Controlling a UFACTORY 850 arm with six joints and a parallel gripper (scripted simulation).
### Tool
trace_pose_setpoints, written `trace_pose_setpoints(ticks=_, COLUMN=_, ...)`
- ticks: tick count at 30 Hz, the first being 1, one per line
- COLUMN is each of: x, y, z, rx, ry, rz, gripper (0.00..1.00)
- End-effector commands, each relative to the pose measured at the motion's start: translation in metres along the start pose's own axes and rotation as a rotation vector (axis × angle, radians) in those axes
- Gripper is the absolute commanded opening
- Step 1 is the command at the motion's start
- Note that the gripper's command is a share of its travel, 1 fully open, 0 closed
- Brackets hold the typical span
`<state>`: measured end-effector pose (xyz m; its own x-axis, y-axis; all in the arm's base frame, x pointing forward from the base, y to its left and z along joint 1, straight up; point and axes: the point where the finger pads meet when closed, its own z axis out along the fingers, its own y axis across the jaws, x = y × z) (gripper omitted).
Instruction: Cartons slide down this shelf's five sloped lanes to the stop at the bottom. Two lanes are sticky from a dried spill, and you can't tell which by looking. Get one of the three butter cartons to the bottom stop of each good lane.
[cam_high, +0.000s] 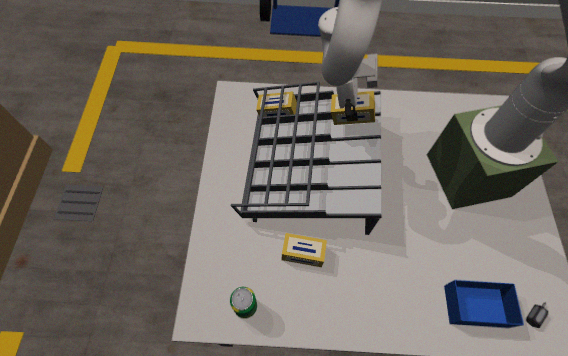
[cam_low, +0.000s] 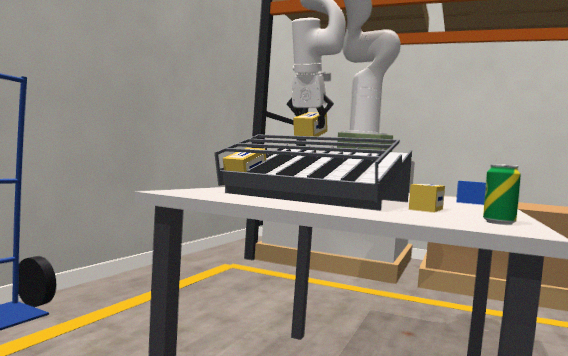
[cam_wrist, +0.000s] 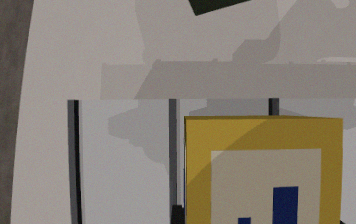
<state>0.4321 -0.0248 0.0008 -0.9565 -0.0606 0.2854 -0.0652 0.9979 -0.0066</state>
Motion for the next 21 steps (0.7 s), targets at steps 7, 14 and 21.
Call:
trace_pose_setpoints(ticks=7, x=-0.002, y=0.000, z=0.013, rx=0.001, ry=-0.003, rz=0.000, gripper=0.00)
trace_pose_setpoints(ticks=14, x=-0.002, y=-0.001, z=0.033, rx=0.001, ry=-0.003, rz=0.000, gripper=0.00)
trace_pose_setpoints(ticks=21, x=-0.002, y=-0.001, z=0.033, rx=0.001, ry=-0.003, rz=0.000, gripper=0.00)
